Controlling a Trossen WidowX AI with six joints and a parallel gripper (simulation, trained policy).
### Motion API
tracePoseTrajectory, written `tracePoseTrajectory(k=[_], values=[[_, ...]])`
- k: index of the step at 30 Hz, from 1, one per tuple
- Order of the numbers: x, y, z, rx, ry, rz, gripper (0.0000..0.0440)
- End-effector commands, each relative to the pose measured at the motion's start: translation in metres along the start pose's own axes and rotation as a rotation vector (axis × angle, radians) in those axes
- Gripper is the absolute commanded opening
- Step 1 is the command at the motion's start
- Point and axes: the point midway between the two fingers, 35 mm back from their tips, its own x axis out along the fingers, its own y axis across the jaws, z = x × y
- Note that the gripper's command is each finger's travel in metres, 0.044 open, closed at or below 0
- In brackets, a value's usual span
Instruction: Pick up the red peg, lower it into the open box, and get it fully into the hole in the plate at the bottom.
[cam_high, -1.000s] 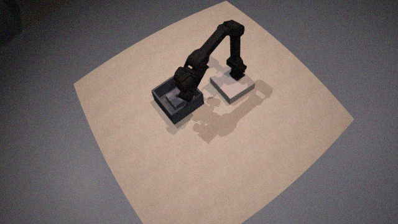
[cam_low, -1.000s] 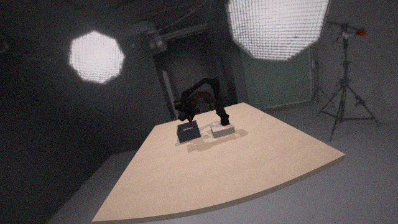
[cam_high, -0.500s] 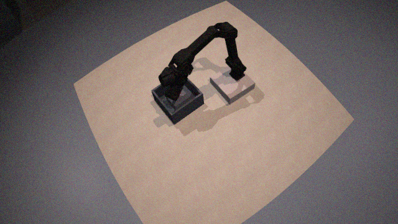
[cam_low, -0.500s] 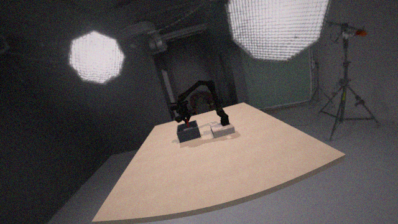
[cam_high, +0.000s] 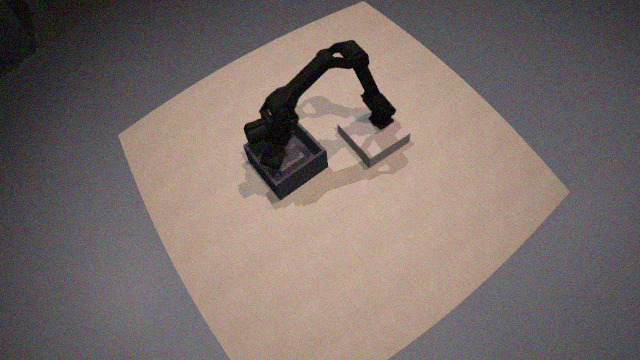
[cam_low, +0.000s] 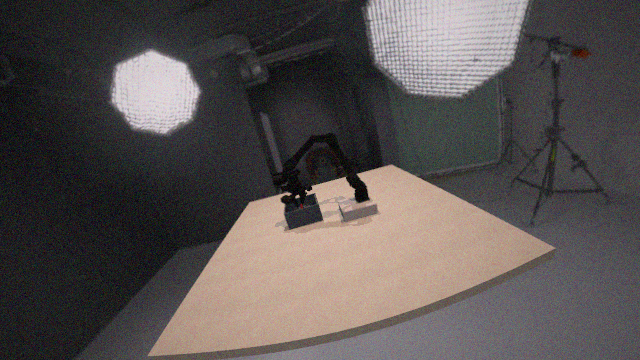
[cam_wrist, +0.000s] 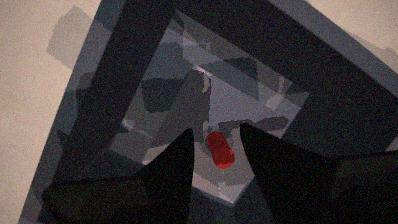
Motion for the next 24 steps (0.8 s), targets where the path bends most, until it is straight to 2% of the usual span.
tracePoseTrajectory(k=[1,8,9,20,24], values=[[0.008,0.007,0.008,-0.028,0.019,0.024,0.0247],[0.001,0.025,0.025,-0.046,0.031,0.086,0.0430],[-0.001,0.029,0.028,-0.049,0.033,0.096,0.0440],[-0.028,0.073,0.047,-0.105,0.028,0.240,0.0440],[-0.029,0.075,0.048,-0.108,0.027,0.248,0.0440]])
